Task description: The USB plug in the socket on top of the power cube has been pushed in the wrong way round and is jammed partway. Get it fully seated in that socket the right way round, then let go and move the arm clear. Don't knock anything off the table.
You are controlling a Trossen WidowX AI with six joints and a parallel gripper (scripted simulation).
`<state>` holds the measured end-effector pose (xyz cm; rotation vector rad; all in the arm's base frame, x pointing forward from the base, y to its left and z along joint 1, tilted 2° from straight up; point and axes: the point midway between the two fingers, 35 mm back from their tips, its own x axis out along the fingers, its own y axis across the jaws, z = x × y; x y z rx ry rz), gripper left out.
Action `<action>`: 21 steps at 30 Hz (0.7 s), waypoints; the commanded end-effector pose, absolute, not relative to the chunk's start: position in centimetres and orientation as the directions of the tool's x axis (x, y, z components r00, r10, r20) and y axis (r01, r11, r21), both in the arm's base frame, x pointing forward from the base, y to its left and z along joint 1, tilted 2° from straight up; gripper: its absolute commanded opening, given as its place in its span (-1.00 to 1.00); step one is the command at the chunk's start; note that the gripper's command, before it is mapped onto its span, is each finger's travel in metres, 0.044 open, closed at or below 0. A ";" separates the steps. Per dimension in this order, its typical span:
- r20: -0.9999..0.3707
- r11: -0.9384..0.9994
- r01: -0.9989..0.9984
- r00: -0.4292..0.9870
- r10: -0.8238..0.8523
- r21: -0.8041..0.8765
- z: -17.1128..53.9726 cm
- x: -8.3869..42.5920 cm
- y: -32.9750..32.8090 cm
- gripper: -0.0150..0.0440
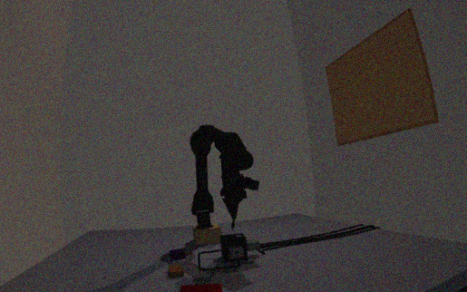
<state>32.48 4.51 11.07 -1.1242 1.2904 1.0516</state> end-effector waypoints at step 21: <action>-1.000 0.162 -0.986 0.027 -0.011 -0.029 10.8 32.5 4.7 -0.49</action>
